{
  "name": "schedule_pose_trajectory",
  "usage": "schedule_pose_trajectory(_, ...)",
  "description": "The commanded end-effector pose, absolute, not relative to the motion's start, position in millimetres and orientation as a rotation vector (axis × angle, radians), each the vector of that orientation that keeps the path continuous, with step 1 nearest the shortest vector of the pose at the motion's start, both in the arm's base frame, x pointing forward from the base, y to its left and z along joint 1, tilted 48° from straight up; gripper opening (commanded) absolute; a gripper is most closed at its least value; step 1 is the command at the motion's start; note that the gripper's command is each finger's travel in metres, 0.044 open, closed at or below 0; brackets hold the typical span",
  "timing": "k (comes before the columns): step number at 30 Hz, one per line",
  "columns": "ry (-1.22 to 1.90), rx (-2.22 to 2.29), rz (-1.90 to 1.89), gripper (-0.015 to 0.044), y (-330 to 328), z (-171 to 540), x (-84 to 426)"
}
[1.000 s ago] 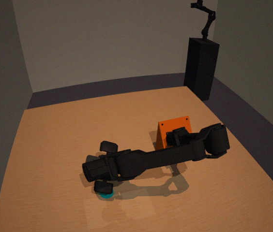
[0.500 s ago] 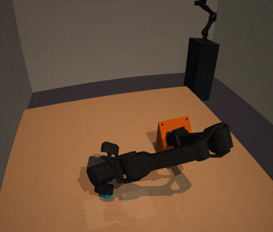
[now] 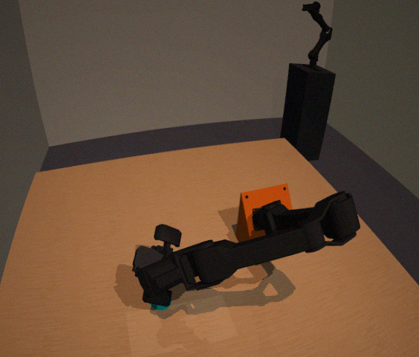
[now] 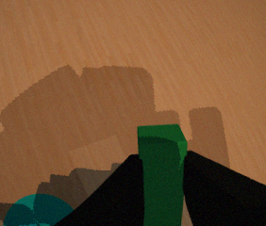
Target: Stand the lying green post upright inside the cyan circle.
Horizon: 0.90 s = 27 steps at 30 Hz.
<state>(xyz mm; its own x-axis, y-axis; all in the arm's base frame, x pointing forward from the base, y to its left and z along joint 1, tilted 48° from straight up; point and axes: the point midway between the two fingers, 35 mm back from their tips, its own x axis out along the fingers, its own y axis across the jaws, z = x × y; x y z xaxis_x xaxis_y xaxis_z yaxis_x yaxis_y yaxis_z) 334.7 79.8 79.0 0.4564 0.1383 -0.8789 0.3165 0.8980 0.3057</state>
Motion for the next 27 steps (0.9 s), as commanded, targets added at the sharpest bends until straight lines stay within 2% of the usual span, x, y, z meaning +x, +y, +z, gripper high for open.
schedule_pose_trajectory(1, 1.069, 0.47, -0.128, 0.0023, 79.3, 81.7, 335.1)
schedule_pose_trajectory(27, 0.894, 0.501, -0.187, 0.0023, 81.2, 89.1, 334.7)
